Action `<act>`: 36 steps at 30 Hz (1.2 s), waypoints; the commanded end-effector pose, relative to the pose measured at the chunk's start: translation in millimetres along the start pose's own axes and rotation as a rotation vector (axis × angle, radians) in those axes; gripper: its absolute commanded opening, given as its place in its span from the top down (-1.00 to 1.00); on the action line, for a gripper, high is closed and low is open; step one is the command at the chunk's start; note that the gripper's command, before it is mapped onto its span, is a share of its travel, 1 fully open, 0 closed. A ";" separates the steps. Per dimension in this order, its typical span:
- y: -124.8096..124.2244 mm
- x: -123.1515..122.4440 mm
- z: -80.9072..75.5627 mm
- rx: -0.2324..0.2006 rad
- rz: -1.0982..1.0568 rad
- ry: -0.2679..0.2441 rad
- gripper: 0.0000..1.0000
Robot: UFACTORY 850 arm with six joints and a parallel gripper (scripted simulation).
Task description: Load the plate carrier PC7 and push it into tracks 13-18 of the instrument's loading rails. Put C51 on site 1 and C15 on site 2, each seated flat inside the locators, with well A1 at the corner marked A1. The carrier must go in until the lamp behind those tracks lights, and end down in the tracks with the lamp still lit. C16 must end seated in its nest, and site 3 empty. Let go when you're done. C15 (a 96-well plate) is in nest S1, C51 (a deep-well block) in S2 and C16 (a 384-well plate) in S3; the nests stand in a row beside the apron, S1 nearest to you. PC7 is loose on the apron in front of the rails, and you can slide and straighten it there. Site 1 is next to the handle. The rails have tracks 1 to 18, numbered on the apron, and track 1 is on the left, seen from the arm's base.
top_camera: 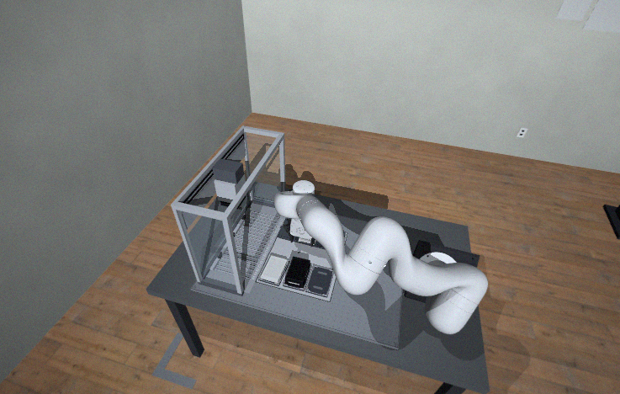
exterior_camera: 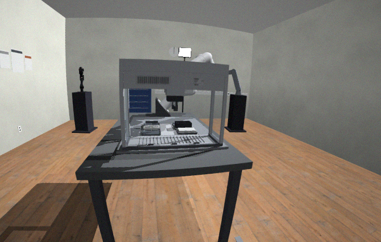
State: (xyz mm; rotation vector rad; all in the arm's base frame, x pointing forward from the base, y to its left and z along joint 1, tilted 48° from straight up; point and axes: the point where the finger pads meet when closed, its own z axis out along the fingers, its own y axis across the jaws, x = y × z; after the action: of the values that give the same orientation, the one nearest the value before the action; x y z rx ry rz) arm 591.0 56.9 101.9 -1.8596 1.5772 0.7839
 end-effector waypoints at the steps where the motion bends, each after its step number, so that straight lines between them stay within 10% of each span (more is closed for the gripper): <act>1: 0.1 -26.7 -4.6 0.003 -0.001 0.002 -1.00; 11: 1.4 -73.4 -10.2 0.003 -0.001 0.002 -1.00; 36: 1.4 -73.4 -1.8 0.003 -0.001 0.002 -1.00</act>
State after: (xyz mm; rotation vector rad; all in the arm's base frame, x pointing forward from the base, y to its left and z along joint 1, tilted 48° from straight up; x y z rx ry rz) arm 580.0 99.3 161.3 -1.8597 1.5781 0.7817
